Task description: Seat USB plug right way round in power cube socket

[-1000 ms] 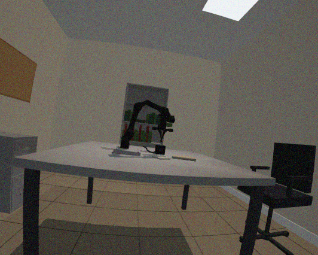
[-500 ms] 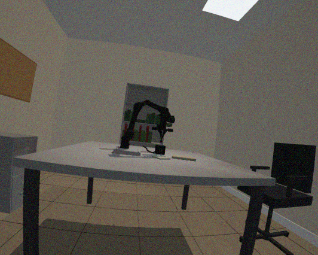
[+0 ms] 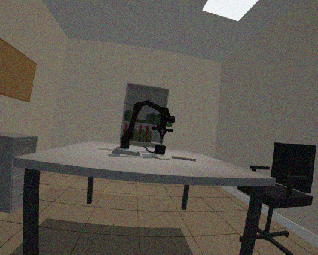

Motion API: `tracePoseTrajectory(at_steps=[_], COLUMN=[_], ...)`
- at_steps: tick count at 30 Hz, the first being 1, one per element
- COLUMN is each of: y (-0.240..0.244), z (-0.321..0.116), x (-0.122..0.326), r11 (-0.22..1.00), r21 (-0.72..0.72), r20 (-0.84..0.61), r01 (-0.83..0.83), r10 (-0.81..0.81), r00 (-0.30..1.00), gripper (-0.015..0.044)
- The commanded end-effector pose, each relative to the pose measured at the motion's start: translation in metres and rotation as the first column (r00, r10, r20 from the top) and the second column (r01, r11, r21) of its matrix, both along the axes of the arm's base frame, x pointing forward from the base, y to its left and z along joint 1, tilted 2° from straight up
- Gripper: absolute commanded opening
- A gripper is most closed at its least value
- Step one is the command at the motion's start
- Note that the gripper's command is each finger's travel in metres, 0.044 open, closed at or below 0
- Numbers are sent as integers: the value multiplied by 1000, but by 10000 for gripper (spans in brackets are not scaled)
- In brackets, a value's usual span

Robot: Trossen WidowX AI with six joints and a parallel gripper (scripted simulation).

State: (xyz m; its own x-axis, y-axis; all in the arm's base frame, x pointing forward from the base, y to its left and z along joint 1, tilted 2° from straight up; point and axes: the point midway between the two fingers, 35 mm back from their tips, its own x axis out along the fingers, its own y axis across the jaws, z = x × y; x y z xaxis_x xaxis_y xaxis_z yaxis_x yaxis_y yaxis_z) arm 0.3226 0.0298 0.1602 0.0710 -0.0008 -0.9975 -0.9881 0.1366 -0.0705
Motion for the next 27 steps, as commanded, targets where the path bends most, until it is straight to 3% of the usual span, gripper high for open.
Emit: tracePoseTrajectory(at_steps=[1,27], y=[1,2], z=[0,-3], x=[0,0], r11=[1000,1000], r21=[10,30], r20=[2,4], r01=[-2,-4], r10=[2,4], r00=[1000,1000], gripper=[0,0])
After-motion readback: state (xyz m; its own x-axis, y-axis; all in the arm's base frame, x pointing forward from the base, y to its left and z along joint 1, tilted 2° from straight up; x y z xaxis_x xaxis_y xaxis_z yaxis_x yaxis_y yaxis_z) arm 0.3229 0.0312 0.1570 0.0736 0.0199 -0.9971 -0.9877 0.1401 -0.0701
